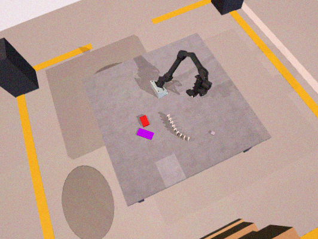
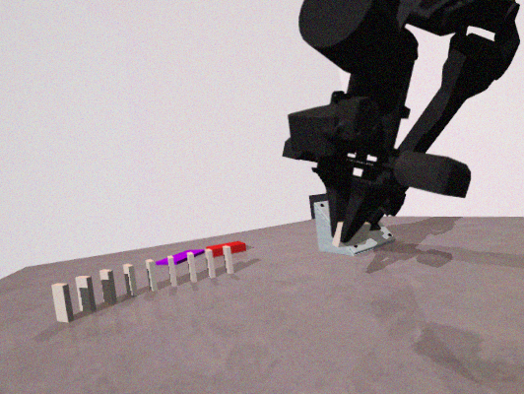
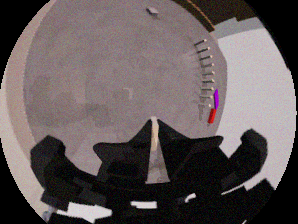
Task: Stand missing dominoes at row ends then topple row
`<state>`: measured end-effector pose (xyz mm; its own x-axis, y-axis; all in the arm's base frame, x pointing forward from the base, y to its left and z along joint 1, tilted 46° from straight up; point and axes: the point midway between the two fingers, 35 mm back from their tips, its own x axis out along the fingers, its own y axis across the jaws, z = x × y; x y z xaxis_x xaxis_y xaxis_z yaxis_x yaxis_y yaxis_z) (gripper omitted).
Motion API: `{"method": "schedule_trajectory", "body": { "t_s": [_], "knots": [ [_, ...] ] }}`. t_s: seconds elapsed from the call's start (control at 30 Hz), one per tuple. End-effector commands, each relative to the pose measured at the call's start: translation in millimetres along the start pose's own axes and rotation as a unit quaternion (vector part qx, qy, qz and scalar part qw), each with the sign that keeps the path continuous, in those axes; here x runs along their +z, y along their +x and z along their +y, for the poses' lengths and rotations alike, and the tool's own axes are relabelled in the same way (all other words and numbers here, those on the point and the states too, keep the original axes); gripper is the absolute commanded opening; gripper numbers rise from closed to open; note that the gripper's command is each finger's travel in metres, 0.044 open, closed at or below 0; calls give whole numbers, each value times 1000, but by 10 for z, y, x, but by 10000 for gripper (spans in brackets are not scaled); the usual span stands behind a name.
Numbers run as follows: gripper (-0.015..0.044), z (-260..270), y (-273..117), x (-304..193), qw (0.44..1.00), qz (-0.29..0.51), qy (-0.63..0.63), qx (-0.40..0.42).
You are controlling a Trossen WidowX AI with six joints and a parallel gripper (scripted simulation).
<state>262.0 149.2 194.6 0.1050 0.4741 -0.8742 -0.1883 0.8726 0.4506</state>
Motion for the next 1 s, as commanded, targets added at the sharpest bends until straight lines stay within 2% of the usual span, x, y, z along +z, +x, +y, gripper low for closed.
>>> {"method": "schedule_trajectory", "body": {
  "t_s": [0.0, 0.5, 0.97],
  "knots": [
    [22, -14, 99, -4, 999, -26, -10, -30],
    [22, 52, 271, 108, 976, -183, -38, -108],
    [22, 163, 240, 133, 934, -341, -6, -111]
  ]
}}
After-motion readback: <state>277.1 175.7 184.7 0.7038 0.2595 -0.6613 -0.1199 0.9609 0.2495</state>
